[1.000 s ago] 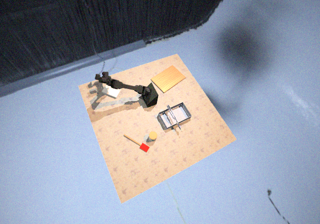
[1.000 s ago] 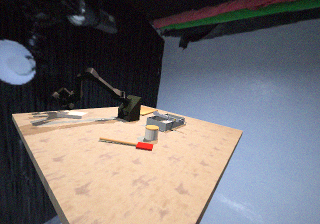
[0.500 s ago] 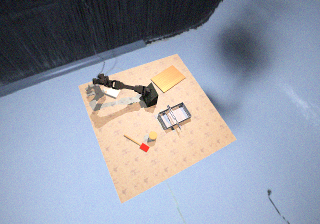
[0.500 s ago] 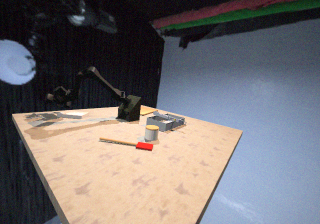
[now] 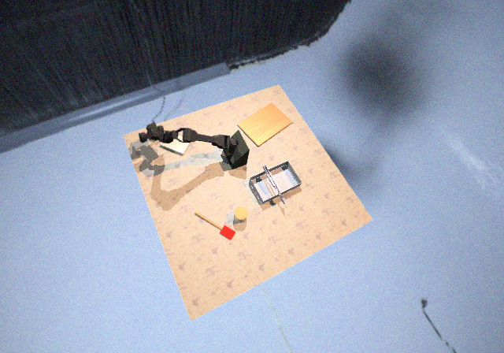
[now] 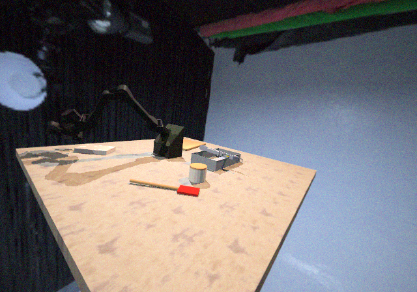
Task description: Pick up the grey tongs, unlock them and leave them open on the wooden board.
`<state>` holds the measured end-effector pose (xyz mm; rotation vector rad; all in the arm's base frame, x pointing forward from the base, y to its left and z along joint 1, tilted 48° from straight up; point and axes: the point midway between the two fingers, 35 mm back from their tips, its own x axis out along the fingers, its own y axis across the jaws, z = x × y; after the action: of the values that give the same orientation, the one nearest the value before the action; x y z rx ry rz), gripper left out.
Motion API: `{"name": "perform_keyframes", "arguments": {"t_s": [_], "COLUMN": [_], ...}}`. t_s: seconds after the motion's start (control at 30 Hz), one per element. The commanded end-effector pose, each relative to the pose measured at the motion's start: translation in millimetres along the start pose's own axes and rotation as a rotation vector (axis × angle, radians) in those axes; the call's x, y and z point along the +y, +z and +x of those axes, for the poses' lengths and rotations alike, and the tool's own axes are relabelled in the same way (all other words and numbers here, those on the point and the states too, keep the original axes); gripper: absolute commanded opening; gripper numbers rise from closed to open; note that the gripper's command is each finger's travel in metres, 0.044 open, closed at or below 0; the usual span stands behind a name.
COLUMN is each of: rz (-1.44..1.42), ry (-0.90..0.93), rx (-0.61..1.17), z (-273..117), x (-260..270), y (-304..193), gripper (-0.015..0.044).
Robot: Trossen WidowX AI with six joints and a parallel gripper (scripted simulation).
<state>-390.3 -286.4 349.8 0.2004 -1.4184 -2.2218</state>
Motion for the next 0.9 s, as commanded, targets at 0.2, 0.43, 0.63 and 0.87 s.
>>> {"name": "perform_keyframes", "arguments": {"t_s": [0.2,0.43,0.63,0.87], "rz": [-0.041,-0.038,-0.037,-0.027], "ry": [0.150,0.248,0.337,0.392], "rx": [0.188,0.393,0.570,0.679], "z": [-36.0,-83.0,-138.8,-179.3], "x": [85.2,135.2,175.8,198.1], "y": [-69.8,-142.7,-196.7,-224.7], "gripper": [0.0440,0.0440,0.0440,0.0440]}}
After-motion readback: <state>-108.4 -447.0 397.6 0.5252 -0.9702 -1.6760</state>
